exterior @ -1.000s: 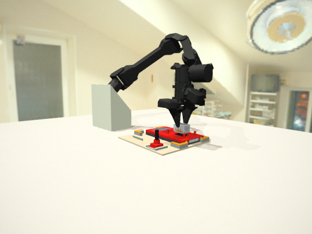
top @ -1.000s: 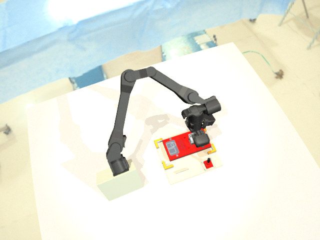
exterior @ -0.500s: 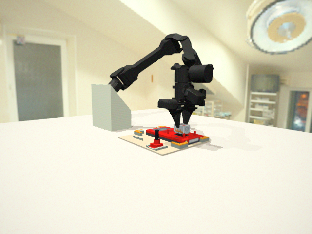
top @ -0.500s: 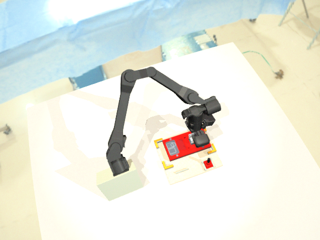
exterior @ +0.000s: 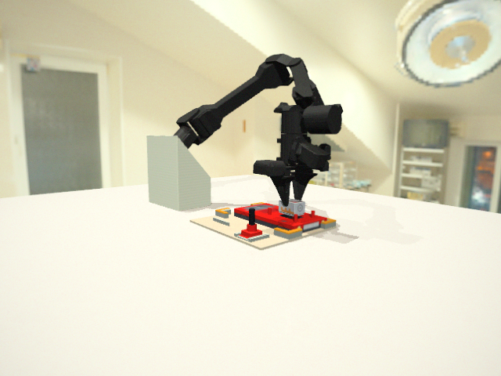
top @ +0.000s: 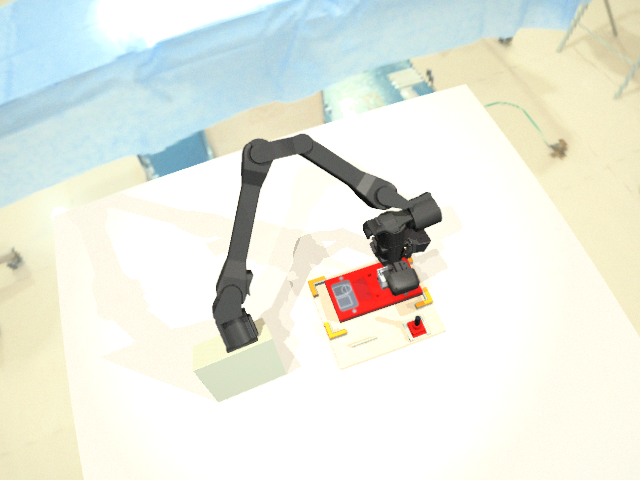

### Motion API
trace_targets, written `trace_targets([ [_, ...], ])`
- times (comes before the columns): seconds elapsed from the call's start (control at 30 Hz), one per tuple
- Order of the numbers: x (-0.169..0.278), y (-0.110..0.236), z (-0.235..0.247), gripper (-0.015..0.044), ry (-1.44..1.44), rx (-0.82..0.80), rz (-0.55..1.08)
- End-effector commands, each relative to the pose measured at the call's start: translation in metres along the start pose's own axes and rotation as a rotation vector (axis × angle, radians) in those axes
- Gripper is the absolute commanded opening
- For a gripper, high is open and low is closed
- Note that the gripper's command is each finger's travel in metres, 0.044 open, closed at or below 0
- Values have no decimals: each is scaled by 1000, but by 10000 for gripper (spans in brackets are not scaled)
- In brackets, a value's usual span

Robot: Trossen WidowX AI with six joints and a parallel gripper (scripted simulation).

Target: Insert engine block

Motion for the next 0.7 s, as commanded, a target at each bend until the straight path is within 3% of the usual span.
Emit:
trace_targets([
  [0.0,0,-1,0,160,-7,-4,3],
  [0.67,0,-4,0,160,-7,-4,3],
])
Point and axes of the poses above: the point midway between the two fingers, 35 mm back from their tips, its own y axis back along the fingers, its own z axis across the jaws, x = y × z, the point moved 8 cm from there along y, back along the fingers, and after that the axes turned 11 degrees about -y, right-handed, at the moved point
